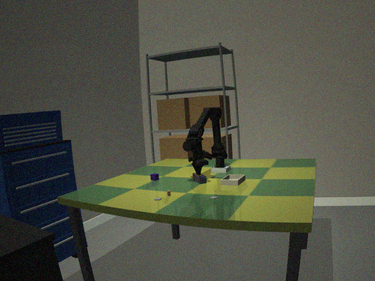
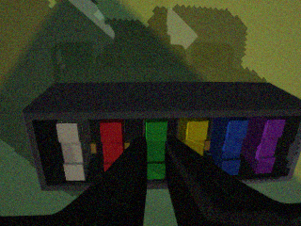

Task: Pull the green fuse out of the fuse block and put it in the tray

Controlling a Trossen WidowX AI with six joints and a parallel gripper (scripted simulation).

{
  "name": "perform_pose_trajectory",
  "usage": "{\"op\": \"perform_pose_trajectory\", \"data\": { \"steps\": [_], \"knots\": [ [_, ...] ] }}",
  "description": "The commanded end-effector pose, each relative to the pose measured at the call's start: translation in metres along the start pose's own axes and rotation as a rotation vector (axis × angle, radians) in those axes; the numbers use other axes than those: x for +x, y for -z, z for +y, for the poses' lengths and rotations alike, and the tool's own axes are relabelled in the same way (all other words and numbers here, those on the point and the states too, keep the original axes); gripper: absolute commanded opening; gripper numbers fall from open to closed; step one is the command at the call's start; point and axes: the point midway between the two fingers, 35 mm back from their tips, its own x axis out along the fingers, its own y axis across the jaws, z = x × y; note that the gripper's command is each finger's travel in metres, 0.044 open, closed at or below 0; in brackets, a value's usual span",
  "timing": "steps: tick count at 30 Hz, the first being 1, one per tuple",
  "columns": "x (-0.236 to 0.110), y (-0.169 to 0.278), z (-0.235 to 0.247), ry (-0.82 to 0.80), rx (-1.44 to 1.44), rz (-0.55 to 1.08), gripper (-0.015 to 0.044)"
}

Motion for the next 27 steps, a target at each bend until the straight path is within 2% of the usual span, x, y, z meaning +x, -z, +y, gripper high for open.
{"op": "perform_pose_trajectory", "data": {
  "steps": [1, 27],
  "knots": [
    [-0.001, 0.000, 0.000, 0.000, 0.000, 0.000, 0.0000],
    [-0.014, 0.001, 0.000, -0.001, -0.001, 0.001, 0.0000]
  ]
}}
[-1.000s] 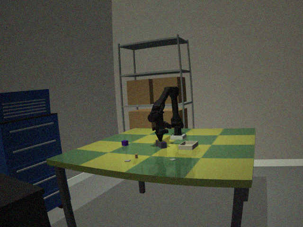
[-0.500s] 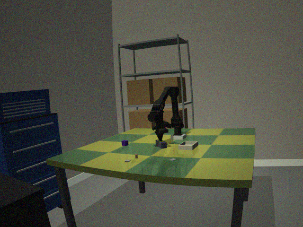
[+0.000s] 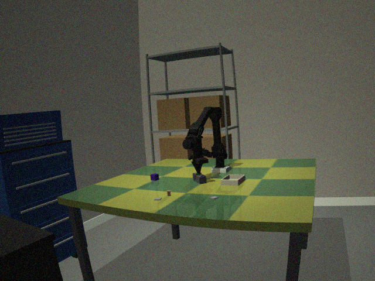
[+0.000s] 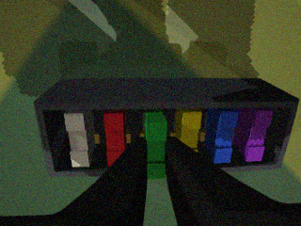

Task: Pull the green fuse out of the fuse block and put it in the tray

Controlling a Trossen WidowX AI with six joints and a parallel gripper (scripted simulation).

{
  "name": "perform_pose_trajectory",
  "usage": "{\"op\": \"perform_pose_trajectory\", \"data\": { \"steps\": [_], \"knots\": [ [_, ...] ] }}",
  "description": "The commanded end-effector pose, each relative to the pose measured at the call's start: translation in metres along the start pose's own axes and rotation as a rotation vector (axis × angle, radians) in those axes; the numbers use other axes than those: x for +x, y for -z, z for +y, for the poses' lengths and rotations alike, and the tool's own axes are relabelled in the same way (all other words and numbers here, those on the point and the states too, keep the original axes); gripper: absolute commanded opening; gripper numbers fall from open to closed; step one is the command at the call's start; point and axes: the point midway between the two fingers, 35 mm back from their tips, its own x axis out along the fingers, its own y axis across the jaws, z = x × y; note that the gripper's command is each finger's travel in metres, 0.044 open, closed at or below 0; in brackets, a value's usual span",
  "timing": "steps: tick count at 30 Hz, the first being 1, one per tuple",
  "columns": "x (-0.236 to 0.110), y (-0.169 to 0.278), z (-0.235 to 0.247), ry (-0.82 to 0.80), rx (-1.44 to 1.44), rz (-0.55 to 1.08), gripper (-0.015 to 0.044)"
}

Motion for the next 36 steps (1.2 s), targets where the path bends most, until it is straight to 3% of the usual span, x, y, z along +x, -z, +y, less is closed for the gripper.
{"op": "perform_pose_trajectory", "data": {
  "steps": [1, 36],
  "knots": [
    [-0.003, 0.001, 0.000, 0.001, -0.002, 0.005, 0.0000],
    [-0.021, 0.001, 0.000, 0.000, -0.003, 0.006, 0.0000]
  ]
}}
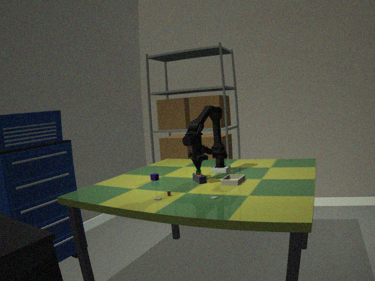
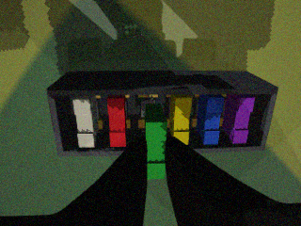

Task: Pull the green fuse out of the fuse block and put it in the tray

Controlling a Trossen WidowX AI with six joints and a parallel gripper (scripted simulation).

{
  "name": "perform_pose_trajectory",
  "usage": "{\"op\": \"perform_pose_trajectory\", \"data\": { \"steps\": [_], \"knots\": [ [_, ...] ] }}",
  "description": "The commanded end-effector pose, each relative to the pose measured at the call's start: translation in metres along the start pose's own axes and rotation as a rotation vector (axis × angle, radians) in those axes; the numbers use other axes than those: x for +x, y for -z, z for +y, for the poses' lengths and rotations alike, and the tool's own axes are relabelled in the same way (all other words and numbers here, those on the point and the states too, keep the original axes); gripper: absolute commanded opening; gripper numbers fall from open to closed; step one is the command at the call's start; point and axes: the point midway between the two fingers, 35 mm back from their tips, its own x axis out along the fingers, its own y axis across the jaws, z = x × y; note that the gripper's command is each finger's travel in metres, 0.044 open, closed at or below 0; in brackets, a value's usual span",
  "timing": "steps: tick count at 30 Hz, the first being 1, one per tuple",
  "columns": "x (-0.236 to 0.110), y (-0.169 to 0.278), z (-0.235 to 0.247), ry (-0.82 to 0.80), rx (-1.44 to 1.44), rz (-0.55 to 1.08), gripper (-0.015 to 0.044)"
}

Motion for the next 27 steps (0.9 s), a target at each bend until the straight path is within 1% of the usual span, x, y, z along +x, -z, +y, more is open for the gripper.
{"op": "perform_pose_trajectory", "data": {
  "steps": [1, 14, 27],
  "knots": [
    [-0.003, 0.000, 0.000, -0.002, -0.003, 0.004, 0.0000],
    [-0.009, 0.000, 0.001, -0.002, -0.004, 0.004, 0.0000],
    [-0.030, 0.000, 0.001, -0.002, -0.004, 0.004, 0.0000]
  ]
}}
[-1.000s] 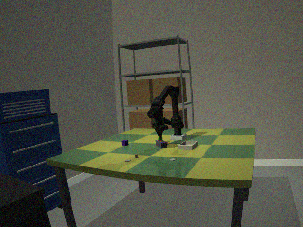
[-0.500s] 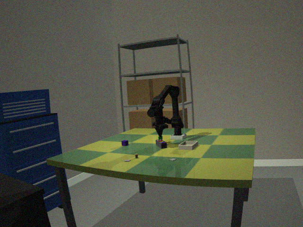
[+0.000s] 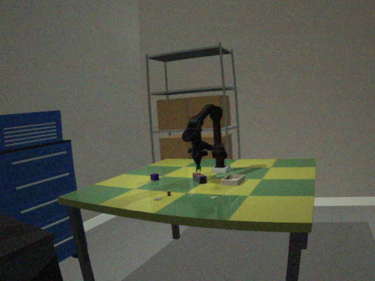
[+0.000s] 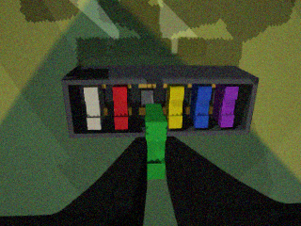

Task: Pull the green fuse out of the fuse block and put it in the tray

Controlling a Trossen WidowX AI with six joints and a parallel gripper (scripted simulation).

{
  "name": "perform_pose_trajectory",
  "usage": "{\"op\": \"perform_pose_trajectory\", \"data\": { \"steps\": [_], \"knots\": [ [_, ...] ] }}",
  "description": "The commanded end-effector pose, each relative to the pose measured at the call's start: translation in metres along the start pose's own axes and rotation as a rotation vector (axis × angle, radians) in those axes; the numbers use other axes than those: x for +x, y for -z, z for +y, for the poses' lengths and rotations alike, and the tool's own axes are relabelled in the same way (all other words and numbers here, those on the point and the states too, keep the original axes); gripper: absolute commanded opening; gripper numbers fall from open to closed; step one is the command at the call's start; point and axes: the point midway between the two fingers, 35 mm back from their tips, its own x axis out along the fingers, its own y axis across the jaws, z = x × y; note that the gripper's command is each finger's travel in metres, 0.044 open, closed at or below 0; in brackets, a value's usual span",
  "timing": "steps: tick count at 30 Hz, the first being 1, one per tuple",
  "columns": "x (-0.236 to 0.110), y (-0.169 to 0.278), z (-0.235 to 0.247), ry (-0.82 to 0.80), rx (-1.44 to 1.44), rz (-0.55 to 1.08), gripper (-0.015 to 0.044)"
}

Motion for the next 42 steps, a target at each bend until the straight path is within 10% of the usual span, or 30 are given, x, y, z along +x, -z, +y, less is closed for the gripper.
{"op": "perform_pose_trajectory", "data": {
  "steps": [1, 42],
  "knots": [
    [-0.007, 0.001, 0.000, 0.001, -0.004, 0.008, 0.0000],
    [-0.009, -0.141, -0.141, 0.012, -0.004, -0.003, 0.0000]
  ]
}}
